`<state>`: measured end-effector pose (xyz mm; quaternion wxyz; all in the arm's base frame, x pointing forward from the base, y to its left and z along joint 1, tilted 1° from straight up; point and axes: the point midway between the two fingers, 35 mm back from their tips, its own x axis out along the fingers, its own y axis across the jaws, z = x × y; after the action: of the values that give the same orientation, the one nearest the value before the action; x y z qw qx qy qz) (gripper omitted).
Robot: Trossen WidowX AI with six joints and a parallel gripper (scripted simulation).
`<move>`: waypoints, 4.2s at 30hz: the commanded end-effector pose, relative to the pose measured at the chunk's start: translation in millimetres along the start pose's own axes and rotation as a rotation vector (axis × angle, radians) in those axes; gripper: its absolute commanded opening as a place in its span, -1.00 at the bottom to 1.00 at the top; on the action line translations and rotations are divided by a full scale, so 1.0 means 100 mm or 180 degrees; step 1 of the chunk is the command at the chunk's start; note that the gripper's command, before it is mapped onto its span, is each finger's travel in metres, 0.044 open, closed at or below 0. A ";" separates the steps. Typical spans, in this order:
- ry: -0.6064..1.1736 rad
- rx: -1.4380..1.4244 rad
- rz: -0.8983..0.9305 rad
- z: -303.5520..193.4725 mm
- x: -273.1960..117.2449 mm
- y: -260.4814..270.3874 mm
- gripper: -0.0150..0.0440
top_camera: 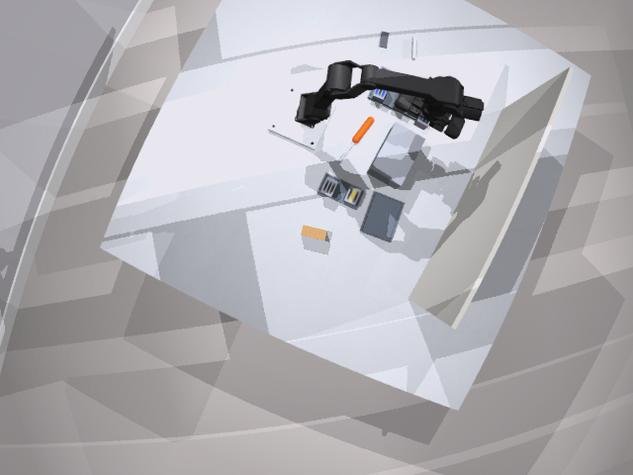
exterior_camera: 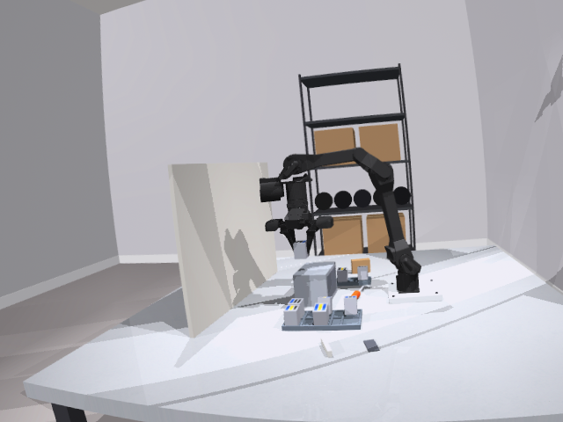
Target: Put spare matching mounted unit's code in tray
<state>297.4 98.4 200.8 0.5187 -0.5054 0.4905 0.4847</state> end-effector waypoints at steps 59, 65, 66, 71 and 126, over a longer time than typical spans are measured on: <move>0.0059 -0.0110 -0.0015 -2.78 0.03 -0.37 -0.49; 0.0059 -0.0110 -0.0015 -2.79 0.07 -0.38 -0.49; 0.0059 -0.0110 -0.0015 -2.79 0.07 -0.38 -0.49; 0.0059 -0.0110 -0.0015 -2.80 0.11 -0.38 -0.49; 0.0059 -0.0110 -0.0015 -2.83 0.48 -0.44 -0.49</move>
<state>338.1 -186.4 156.7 0.5065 -0.5202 0.4886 0.4838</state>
